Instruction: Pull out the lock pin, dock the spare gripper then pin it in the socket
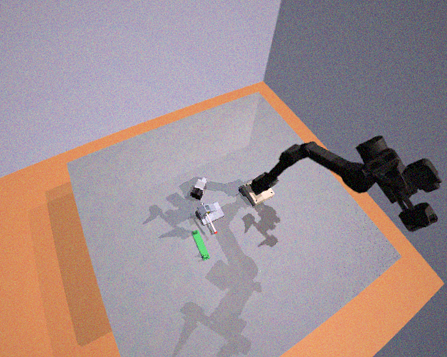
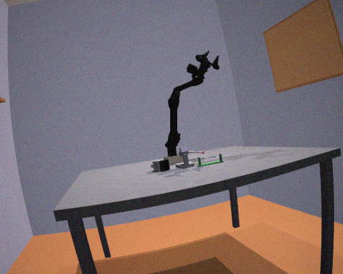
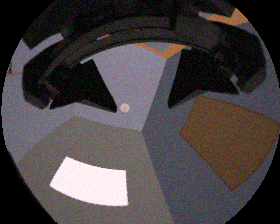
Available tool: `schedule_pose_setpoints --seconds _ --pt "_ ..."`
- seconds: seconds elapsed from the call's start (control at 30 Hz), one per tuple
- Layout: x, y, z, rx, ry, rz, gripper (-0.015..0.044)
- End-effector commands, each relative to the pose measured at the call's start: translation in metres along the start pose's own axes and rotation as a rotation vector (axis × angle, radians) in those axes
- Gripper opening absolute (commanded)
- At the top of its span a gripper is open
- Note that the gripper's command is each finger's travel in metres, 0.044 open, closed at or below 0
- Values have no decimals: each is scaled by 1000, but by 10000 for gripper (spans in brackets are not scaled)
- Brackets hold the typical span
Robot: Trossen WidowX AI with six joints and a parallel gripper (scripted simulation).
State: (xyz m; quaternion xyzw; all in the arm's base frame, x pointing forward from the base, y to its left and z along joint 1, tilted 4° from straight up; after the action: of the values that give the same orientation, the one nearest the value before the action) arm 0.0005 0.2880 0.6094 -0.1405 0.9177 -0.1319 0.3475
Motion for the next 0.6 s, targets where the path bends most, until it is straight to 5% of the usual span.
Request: schedule_pose_setpoints --seconds 0.0,0.1,0.57 --pt "-1 1 1 8 0 -2 374" --pt "-13 14 17 124 -3 -31 300" --pt "-74 54 160 725 144 -325 300"
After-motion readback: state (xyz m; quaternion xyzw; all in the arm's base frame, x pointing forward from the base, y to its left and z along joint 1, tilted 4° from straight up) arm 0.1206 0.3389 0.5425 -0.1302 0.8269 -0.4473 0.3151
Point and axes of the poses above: the point midway between the two fingers, 35 mm back from their tips, its own x axis back along the fingers, its own y axis across the jaws, z = x × y, the point moved 10 cm from there along x, back along the fingers, and after that the axes turned 4 degrees about x, right-handed, at the moved point
